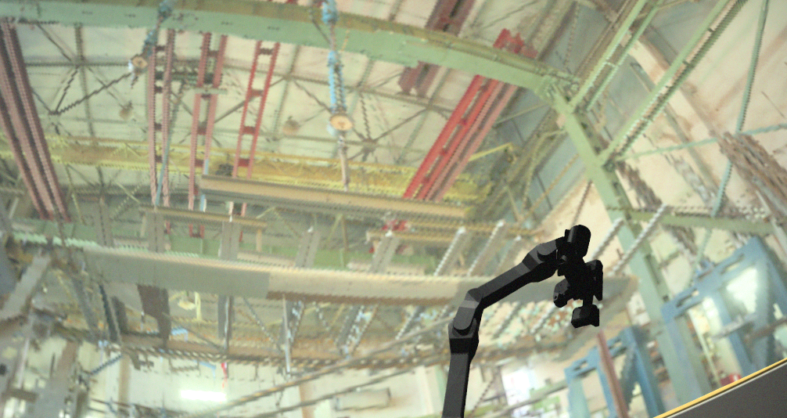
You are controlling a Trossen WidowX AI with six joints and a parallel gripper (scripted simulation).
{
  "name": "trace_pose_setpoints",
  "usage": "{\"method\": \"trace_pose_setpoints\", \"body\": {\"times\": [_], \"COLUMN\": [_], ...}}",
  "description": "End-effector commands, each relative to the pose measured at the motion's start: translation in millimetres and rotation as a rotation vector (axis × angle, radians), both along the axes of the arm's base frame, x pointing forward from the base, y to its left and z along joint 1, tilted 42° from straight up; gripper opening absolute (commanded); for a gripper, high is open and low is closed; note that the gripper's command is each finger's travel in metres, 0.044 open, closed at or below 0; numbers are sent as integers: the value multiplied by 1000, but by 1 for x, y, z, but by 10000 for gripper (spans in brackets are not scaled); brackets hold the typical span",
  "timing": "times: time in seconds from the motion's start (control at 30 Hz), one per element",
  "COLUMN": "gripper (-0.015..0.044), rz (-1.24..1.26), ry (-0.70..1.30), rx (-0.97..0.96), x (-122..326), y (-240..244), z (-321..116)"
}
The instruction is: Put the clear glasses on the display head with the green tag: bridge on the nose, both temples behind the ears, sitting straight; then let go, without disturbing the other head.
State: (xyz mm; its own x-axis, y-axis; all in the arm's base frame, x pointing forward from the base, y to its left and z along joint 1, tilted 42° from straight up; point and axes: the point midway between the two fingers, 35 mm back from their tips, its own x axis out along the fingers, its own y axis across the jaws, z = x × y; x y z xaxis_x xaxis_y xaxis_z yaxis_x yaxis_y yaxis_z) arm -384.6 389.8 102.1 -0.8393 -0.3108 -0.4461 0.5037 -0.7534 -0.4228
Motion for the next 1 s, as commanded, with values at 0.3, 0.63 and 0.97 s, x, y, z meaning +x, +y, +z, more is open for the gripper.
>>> {"method": "trace_pose_setpoints", "body": {"times": [0.3, 0.63, 0.97], "gripper": [387, 200, 200], "rz": [-33, -512, -1029], "ry": [-26, -364, -690], "rx": [-9, -167, -402], "x": [10, 168, 353], "y": [7, 72, 66], "z": [-3, -37, -66]}}
